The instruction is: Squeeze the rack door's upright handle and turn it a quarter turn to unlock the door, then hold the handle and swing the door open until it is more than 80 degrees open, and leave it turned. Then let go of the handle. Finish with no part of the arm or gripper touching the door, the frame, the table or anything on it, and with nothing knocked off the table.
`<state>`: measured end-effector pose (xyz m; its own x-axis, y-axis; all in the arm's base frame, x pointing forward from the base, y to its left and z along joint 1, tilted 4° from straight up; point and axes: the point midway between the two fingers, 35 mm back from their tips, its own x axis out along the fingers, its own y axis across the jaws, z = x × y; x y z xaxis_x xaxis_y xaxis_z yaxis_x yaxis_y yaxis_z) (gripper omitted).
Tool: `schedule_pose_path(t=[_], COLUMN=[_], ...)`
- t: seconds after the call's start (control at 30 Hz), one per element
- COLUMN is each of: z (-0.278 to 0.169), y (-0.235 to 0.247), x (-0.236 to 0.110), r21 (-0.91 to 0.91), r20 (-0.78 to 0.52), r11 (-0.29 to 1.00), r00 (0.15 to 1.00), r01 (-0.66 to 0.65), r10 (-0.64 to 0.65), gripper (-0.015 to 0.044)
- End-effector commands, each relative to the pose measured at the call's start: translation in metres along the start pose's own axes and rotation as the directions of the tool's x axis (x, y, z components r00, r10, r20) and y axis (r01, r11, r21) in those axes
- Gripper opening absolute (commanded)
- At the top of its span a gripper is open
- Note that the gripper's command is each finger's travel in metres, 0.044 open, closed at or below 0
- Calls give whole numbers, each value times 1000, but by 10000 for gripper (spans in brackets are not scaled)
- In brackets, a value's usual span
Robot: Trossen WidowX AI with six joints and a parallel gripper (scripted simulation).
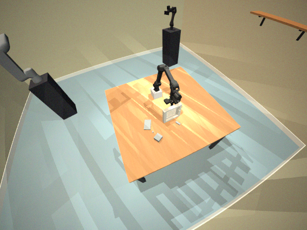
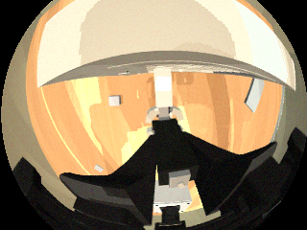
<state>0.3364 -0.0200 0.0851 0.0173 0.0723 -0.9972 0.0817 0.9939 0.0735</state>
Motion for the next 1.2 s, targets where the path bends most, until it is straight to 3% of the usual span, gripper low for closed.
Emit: schedule_pose_path(t=[0.0,0.23,0.47,0.83,1.17], z=[0,0,0,0,0], y=[0,0,0,0,0], x=[0,0,0,1,1], r21=[-107,-437,-715,-973,-966], r20=[1,1,1,1,0], r11=[994,899,699,230,-259], r00=[1000,1000,1000,1000,1000], r01=[0,0,0,1,1], r10=[0,0,1,1,0], gripper=[14,14,14,14,14])
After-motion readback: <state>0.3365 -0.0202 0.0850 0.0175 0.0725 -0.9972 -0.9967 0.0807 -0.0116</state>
